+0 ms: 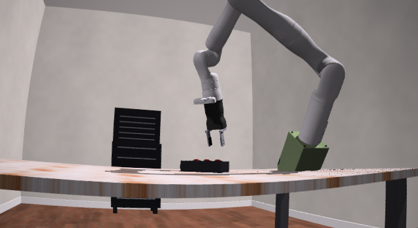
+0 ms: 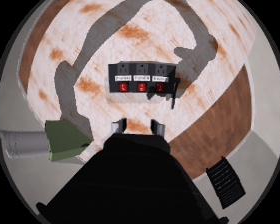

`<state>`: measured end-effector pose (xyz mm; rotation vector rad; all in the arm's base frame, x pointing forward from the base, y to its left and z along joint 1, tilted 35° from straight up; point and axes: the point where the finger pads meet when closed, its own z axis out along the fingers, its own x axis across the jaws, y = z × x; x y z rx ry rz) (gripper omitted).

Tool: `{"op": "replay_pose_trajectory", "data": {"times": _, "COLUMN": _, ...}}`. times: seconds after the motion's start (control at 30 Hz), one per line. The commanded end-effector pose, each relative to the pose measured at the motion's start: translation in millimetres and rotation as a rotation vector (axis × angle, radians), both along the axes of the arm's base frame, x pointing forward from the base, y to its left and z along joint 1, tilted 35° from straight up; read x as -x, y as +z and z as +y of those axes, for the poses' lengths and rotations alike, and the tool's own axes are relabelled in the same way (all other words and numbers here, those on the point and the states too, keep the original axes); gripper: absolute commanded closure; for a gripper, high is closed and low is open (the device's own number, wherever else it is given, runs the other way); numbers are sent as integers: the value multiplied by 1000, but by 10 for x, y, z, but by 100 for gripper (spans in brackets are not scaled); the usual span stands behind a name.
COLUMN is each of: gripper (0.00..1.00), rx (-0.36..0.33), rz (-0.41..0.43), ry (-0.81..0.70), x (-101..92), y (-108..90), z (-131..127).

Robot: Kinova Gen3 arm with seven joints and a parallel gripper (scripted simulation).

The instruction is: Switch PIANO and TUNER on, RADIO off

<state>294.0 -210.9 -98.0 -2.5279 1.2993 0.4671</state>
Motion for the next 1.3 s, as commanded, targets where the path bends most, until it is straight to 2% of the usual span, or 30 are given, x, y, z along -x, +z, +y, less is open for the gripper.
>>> {"op": "replay_pose_trajectory", "data": {"times": 0.0, "gripper": 0, "rx": -52, "rz": -22, "ry": -98, "x": -37, "y": 1, "z": 107}}
{"op": "replay_pose_trajectory", "data": {"times": 0.03, "gripper": 0, "rx": -81, "rz": -36, "ry": -152, "x": -91, "y": 11, "z": 174}}
{"op": "replay_pose_trajectory", "data": {"times": 0.1, "gripper": 0, "rx": -81, "rz": -36, "ry": -152, "x": -91, "y": 11, "z": 174}}
{"op": "replay_pose_trajectory", "data": {"times": 0.2, "gripper": 0, "rx": -159, "rz": -74, "ry": -297, "x": -258, "y": 62, "z": 322}}
{"op": "replay_pose_trajectory", "data": {"times": 0.3, "gripper": 0, "rx": -190, "rz": -90, "ry": -354, "x": -332, "y": 92, "z": 367}}
{"op": "replay_pose_trajectory", "data": {"times": 1.27, "gripper": 0, "rx": -191, "rz": -90, "ry": -355, "x": -334, "y": 92, "z": 368}}
